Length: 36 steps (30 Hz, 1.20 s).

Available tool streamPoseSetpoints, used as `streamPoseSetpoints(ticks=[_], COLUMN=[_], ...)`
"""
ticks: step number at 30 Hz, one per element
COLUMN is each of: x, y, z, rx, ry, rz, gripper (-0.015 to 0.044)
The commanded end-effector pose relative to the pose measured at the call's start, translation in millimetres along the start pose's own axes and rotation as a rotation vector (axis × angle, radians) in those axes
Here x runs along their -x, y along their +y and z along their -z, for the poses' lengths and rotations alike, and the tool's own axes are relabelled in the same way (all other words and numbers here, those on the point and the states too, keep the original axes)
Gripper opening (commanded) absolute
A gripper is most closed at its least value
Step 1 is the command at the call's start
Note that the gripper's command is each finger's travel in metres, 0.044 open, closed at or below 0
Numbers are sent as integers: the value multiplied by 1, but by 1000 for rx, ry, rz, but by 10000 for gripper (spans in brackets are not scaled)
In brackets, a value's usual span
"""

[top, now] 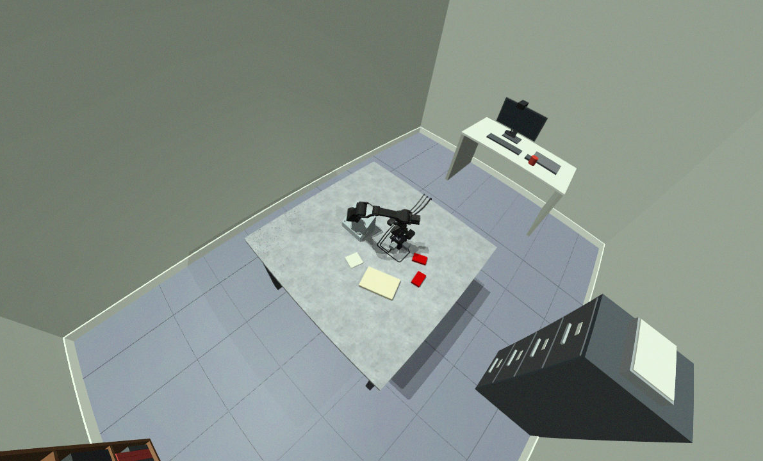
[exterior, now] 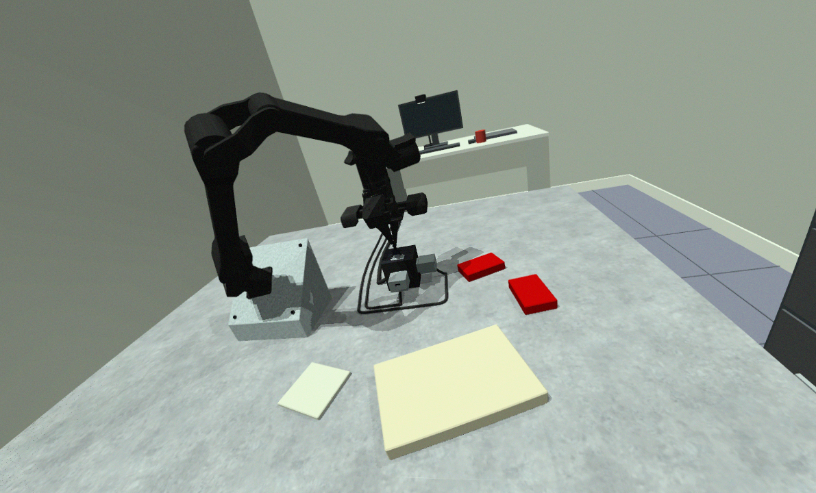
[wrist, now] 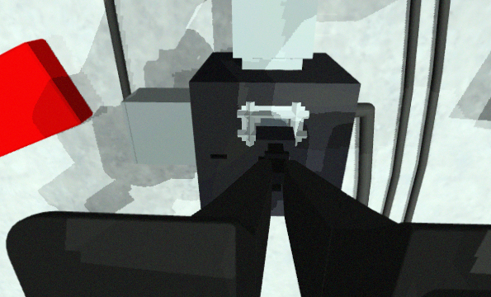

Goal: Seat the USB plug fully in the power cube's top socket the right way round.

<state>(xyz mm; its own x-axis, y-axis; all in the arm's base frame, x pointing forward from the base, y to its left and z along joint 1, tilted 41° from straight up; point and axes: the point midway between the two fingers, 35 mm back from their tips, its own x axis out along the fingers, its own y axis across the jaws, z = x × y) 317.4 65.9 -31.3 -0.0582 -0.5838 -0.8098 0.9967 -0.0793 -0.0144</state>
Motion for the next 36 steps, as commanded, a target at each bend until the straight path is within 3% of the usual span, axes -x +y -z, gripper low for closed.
streamPoseSetpoints(ticks=[1,36], x=[-1,-5], y=[0,0], z=[0,0], rx=[4,4], ry=[-1,-1], rz=[-2,-2], gripper=[0,0])
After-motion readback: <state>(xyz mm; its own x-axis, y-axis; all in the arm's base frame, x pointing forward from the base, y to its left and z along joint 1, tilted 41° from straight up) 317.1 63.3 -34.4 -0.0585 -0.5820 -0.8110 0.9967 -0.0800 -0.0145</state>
